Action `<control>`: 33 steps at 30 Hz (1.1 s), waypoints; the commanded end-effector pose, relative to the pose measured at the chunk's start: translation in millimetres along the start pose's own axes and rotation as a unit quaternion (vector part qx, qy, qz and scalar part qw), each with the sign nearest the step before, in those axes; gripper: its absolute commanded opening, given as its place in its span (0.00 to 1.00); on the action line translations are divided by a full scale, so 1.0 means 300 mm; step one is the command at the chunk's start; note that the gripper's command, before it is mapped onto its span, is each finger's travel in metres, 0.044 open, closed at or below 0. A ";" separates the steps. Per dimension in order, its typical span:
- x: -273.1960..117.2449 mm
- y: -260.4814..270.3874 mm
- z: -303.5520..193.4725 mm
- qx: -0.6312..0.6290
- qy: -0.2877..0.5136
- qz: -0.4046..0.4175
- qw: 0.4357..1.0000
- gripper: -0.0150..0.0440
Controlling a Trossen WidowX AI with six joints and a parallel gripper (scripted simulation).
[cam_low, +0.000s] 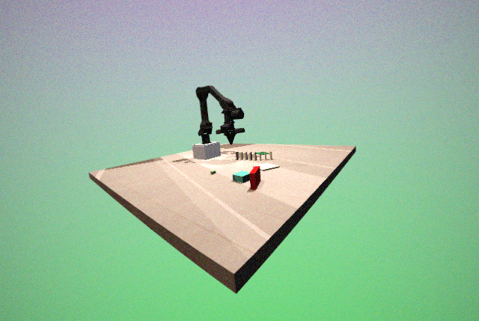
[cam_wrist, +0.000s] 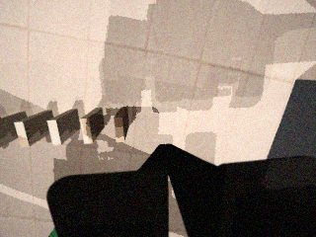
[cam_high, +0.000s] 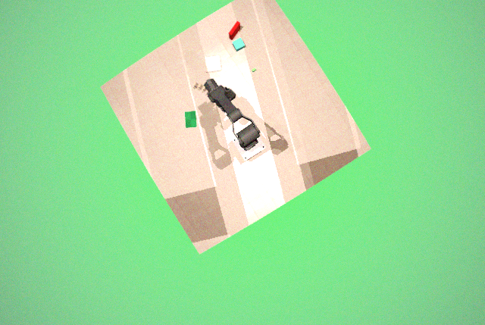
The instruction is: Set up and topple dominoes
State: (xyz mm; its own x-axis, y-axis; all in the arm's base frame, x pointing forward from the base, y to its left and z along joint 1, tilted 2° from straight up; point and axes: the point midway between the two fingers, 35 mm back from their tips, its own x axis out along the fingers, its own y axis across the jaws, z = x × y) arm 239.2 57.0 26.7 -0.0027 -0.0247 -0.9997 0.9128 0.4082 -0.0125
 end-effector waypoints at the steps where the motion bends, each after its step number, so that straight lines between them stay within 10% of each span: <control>1: 0.000 0.000 0.002 0.003 -0.002 0.000 1.000 0.25; 9: 0.261 0.001 0.002 0.003 -0.002 0.000 1.000 0.25; 33: 0.265 0.098 0.005 0.003 -0.002 0.001 1.000 0.25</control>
State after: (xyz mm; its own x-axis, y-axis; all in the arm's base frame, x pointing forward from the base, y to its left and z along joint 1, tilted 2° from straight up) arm 261.4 63.8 -52.7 0.0019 -0.0236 -0.9997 0.9129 0.4081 -0.0078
